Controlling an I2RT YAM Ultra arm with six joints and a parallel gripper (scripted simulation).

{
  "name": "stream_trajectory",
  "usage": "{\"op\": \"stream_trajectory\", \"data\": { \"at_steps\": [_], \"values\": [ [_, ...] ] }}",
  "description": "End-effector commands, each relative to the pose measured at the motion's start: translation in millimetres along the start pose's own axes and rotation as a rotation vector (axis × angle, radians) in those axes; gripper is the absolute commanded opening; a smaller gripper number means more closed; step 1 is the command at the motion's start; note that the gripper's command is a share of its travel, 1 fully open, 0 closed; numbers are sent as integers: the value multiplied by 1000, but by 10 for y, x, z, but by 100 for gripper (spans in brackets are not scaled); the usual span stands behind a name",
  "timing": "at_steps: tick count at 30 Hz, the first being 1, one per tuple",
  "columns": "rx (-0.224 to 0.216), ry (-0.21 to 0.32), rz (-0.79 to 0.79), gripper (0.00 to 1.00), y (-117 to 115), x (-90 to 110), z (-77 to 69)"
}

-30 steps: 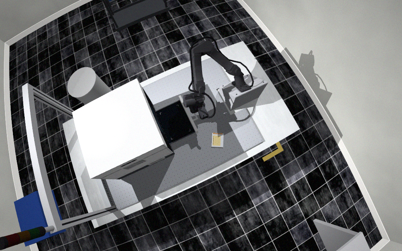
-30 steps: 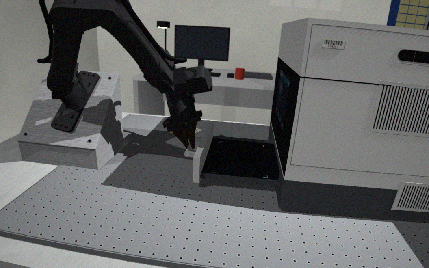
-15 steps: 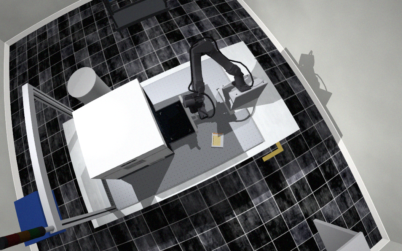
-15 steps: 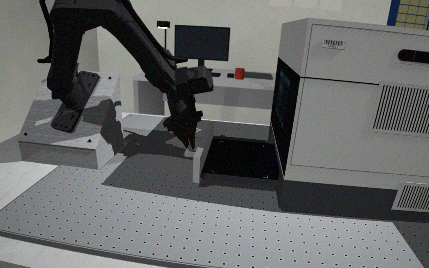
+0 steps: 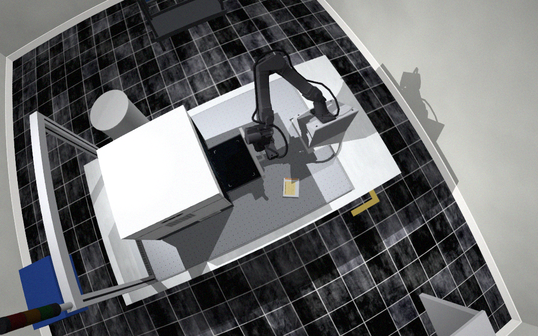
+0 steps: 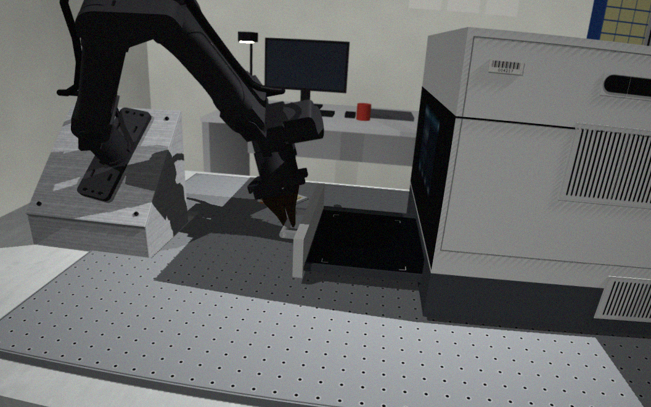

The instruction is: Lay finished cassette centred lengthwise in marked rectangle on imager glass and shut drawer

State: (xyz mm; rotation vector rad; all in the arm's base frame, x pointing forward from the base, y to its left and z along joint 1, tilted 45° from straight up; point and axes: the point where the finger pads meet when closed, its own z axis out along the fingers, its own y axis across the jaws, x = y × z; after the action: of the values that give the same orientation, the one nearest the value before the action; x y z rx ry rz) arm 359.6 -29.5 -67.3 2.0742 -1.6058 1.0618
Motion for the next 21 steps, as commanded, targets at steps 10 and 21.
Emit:
{"op": "stream_trajectory", "data": {
  "at_steps": [10, 21],
  "values": [
    [3, -7, -7, 35, -50, -60, -39],
    [3, -3, -1, 35, -20, -15, -35]
  ]
}}
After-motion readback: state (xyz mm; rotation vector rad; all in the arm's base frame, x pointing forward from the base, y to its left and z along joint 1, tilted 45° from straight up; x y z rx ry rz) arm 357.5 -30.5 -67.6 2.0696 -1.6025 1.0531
